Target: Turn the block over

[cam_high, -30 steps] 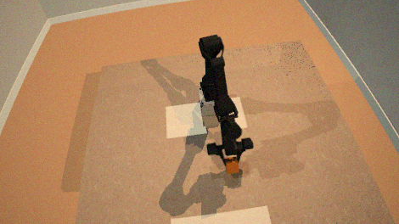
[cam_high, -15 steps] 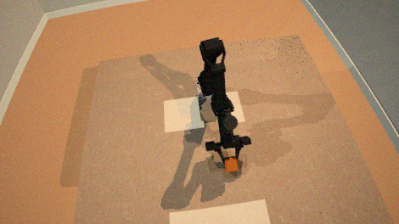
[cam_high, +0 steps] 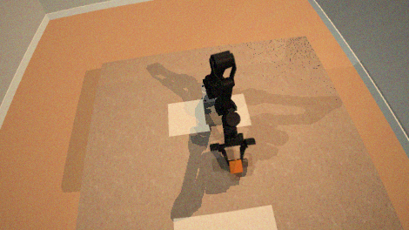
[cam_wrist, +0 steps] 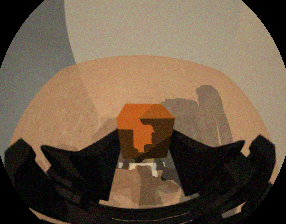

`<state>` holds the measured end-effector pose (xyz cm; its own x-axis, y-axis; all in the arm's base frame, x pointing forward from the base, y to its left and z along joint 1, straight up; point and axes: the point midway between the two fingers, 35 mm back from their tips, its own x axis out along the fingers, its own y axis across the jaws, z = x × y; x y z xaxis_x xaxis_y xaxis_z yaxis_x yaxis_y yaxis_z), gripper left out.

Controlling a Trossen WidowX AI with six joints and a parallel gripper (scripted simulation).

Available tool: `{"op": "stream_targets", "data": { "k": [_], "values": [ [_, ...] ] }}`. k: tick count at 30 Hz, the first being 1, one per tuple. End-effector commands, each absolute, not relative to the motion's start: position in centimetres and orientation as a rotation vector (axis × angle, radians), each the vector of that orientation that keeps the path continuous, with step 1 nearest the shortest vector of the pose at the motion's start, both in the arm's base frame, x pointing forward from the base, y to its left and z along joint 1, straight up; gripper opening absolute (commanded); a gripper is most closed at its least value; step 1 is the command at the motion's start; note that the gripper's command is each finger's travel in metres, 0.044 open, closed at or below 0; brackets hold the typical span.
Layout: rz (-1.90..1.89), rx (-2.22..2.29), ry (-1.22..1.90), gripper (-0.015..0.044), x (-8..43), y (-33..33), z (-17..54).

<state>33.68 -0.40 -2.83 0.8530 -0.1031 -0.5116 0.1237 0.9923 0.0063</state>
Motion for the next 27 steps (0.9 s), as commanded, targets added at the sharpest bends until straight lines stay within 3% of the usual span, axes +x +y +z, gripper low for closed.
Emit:
{"op": "stream_targets", "data": {
  "k": [1, 19, 27],
  "values": [
    [-0.125, 0.034, 0.508, 0.0, 33.08, -0.5, -2.69],
    [-0.125, 0.033, 0.482, 0.0, 33.01, -0.49, -2.34],
    [-0.125, 0.033, 0.482, 0.021, 33.01, -0.49, -2.34]
  ]
}}
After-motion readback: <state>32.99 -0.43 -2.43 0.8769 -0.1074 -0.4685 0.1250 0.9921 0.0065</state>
